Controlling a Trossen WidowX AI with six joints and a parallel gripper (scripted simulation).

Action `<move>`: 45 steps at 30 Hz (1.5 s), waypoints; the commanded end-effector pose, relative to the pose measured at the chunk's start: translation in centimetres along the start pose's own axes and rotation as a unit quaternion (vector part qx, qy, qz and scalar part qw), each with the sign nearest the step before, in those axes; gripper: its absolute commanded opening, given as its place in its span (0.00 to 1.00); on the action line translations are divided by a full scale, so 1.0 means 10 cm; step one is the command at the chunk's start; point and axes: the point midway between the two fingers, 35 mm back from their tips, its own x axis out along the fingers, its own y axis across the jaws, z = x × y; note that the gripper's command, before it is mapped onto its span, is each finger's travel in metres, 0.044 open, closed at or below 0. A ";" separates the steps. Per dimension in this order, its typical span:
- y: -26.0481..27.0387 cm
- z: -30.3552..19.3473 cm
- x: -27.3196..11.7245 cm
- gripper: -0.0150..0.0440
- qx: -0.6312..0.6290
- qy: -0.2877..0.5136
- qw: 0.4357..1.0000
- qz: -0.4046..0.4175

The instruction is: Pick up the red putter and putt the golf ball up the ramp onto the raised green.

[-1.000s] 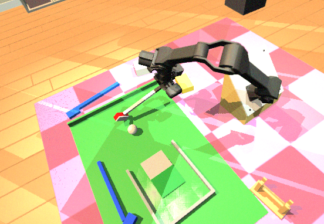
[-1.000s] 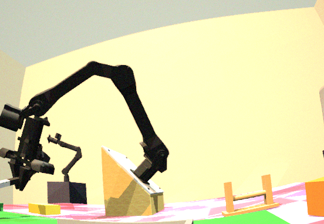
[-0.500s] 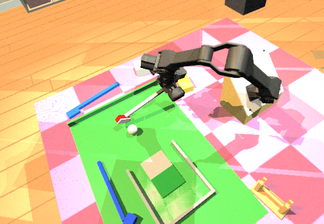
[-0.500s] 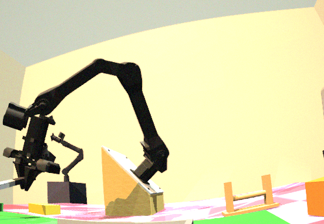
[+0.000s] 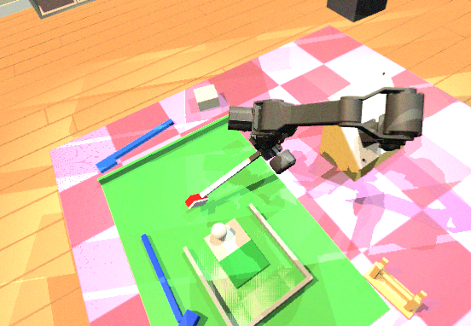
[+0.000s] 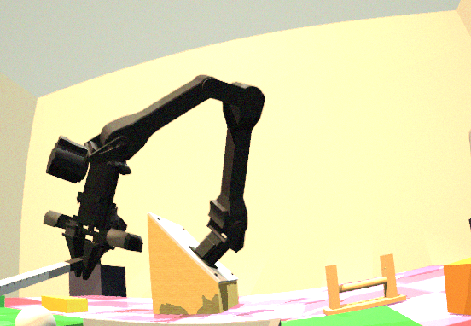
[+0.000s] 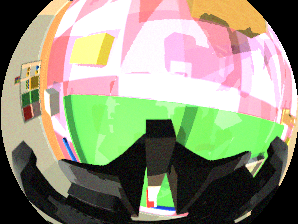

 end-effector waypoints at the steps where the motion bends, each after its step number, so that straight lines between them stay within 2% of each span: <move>1: -0.01 -0.01 -0.17 0.25 0.003 0.006 1.000 0.002; 8: -0.02 0.01 -0.61 0.25 0.004 0.005 1.000 0.003; 45: -0.02 0.02 -0.53 0.25 0.006 0.003 1.000 -0.001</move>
